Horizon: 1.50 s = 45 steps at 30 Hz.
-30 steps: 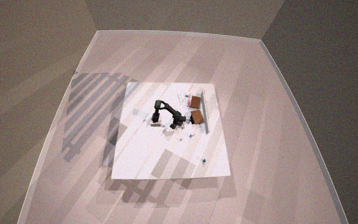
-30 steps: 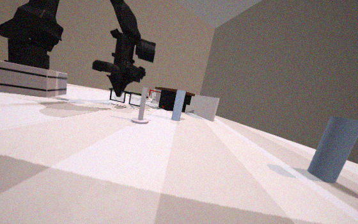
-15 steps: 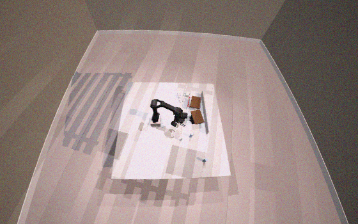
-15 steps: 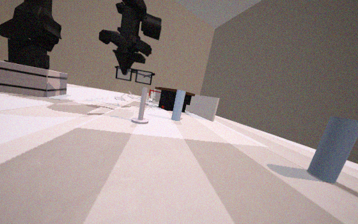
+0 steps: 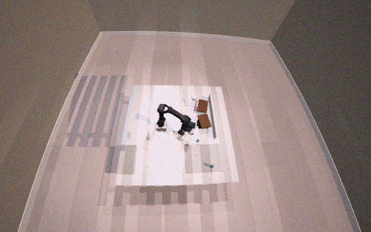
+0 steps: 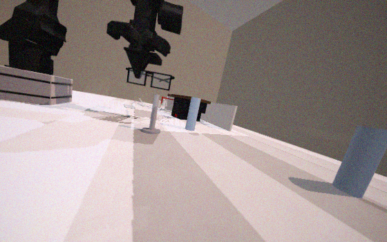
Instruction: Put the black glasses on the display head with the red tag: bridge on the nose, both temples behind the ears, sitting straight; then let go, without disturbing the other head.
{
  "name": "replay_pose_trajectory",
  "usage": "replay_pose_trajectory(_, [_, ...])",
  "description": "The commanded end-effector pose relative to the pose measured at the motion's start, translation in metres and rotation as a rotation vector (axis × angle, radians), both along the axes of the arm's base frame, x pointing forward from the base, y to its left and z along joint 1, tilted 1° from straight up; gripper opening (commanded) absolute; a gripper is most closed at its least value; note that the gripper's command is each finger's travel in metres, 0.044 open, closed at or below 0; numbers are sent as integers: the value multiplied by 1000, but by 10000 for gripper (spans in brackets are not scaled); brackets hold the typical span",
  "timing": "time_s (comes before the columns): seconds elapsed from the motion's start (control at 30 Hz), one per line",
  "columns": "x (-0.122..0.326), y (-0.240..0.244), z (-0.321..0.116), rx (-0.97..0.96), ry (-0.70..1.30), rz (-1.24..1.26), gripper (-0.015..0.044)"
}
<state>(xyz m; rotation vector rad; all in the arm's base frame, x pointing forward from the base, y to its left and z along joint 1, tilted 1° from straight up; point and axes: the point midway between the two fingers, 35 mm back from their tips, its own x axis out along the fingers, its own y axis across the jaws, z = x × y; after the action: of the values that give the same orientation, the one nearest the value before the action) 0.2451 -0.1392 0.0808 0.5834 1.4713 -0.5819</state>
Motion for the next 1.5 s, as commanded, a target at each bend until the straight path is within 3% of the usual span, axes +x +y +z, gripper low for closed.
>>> replay_pose_trajectory(0.0, [-4, -18, 0, 1, 4, 2, 0])
replay_pose_trajectory(0.77, [-58, -138, -1, -10, 11, 2, 0])
replay_pose_trajectory(1.0, [-60, -142, -7, -10, 11, 2, 0])
replay_pose_trajectory(1.47, [-60, -142, -61, -10, 11, 2, 0])
